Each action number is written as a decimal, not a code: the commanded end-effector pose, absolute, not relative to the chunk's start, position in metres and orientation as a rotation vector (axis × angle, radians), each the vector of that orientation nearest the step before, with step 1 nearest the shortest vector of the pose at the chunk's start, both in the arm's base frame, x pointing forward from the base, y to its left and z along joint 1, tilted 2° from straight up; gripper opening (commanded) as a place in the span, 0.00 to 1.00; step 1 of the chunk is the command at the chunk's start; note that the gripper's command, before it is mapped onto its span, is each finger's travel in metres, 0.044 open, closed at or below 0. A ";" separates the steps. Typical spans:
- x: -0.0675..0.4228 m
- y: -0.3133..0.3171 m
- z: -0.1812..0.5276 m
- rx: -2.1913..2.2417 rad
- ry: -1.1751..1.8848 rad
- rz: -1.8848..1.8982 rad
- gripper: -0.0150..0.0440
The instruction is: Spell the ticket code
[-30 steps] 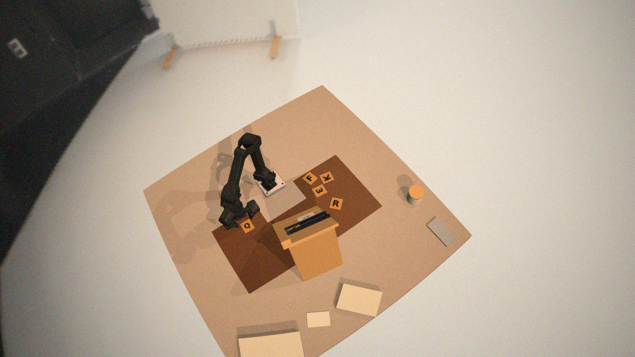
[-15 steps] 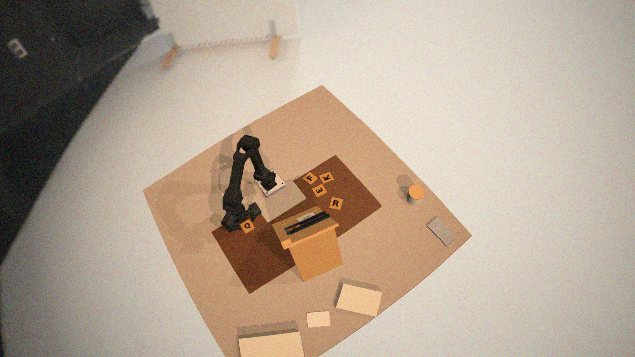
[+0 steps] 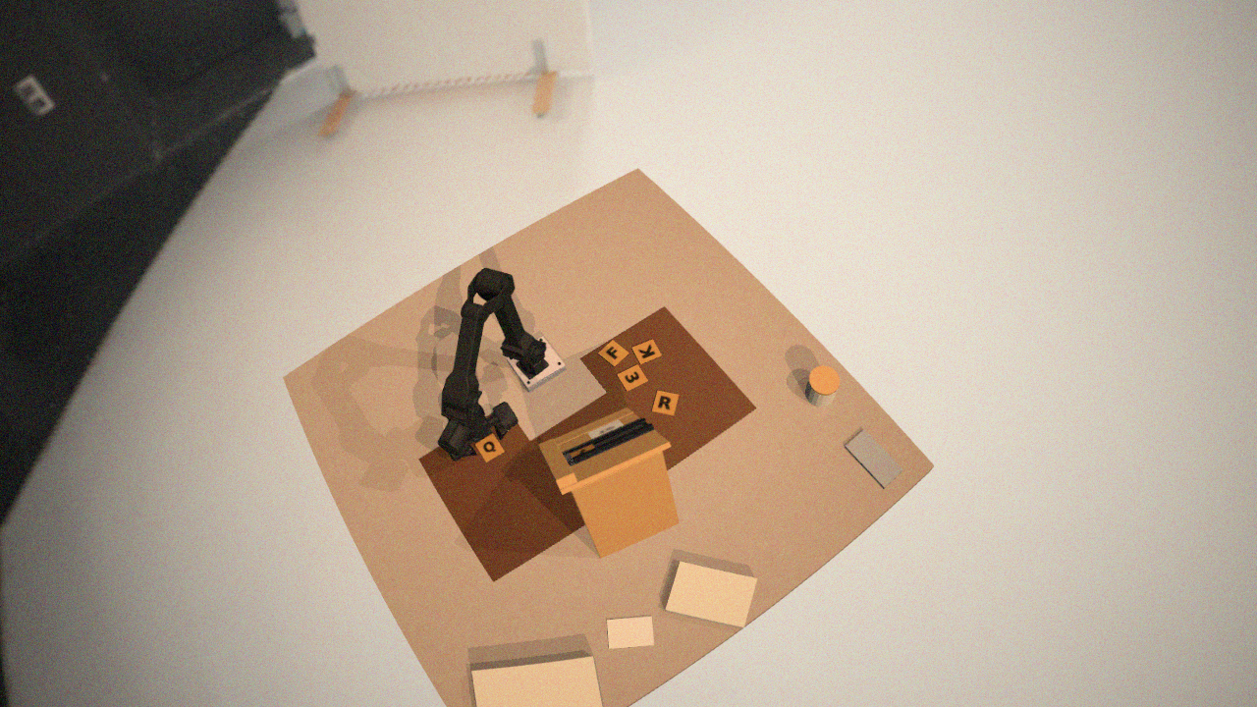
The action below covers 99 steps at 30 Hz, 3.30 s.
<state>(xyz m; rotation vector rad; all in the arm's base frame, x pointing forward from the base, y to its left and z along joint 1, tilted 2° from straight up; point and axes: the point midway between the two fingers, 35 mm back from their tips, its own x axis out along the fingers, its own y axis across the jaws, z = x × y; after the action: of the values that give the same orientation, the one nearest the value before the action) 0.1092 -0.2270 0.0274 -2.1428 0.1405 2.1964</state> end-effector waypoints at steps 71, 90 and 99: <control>0.108 -0.223 0.019 -2.130 0.139 2.198 0.25; 0.108 -0.221 0.027 -2.130 0.139 2.198 0.25; 0.108 -0.220 0.031 -2.130 0.139 2.198 0.25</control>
<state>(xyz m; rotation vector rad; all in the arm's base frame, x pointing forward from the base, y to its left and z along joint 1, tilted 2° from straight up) 0.1079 -0.2191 0.0281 -2.1297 0.1276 2.1989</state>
